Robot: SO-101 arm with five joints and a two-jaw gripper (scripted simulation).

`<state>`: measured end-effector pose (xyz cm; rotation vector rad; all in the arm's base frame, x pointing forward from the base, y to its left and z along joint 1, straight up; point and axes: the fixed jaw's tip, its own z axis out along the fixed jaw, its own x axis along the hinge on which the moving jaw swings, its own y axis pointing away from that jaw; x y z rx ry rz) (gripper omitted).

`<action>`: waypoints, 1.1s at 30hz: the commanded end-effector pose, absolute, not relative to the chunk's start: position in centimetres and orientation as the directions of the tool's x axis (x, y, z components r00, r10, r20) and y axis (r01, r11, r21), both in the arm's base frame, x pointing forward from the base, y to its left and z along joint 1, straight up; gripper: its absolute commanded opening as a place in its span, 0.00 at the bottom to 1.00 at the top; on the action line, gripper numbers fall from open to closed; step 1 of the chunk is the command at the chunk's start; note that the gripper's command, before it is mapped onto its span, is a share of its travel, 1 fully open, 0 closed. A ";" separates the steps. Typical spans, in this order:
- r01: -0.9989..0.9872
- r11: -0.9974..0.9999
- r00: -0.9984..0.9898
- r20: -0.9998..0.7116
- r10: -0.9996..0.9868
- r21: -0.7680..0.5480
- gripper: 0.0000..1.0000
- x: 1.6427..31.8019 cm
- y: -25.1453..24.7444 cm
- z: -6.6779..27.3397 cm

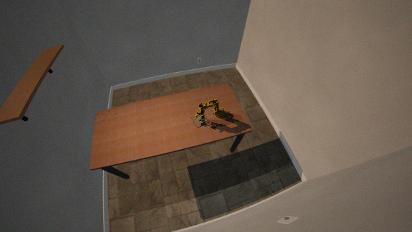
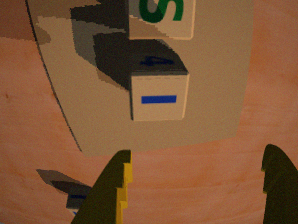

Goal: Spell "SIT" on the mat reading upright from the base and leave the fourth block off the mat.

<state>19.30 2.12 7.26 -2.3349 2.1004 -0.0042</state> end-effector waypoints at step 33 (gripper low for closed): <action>-0.979 -0.103 0.105 -0.002 -0.994 -0.175 0.36 19.9 2.3 10.8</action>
